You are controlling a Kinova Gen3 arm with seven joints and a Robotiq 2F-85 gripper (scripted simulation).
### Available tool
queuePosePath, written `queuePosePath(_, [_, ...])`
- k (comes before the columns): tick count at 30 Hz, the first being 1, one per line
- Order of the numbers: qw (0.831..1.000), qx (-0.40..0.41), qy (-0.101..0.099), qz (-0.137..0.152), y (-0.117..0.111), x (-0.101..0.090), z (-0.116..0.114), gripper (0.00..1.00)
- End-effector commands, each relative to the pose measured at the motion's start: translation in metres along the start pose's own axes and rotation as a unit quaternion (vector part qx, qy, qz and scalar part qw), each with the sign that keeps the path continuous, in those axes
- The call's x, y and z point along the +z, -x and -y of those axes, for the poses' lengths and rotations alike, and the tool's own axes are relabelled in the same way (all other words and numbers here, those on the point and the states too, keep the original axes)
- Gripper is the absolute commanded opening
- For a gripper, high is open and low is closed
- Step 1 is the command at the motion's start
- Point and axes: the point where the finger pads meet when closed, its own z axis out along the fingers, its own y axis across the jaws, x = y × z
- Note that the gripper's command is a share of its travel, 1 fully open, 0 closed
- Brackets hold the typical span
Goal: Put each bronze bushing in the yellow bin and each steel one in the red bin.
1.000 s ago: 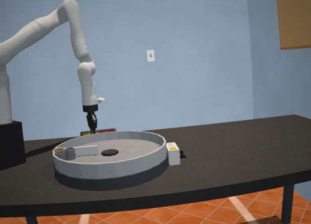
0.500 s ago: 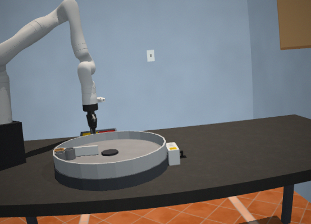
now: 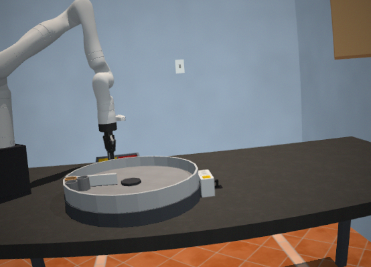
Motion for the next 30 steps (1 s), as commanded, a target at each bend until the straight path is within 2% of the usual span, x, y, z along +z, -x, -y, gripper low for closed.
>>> queuePosePath(1, [1.0, 0.0, 0.0, -0.001, -0.001, -0.001, 0.0, 0.19])
queuePosePath(22, [1.0, 0.0, 0.0, -0.001, -0.001, -0.007, 0.0, 0.19])
queuePosePath(27, [1.0, 0.0, 0.0, -0.001, -0.001, -0.059, 0.0, 0.19])
queuePosePath(30, [1.0, 0.0, 0.0, -0.001, -0.001, -0.059, 0.0, 0.19])
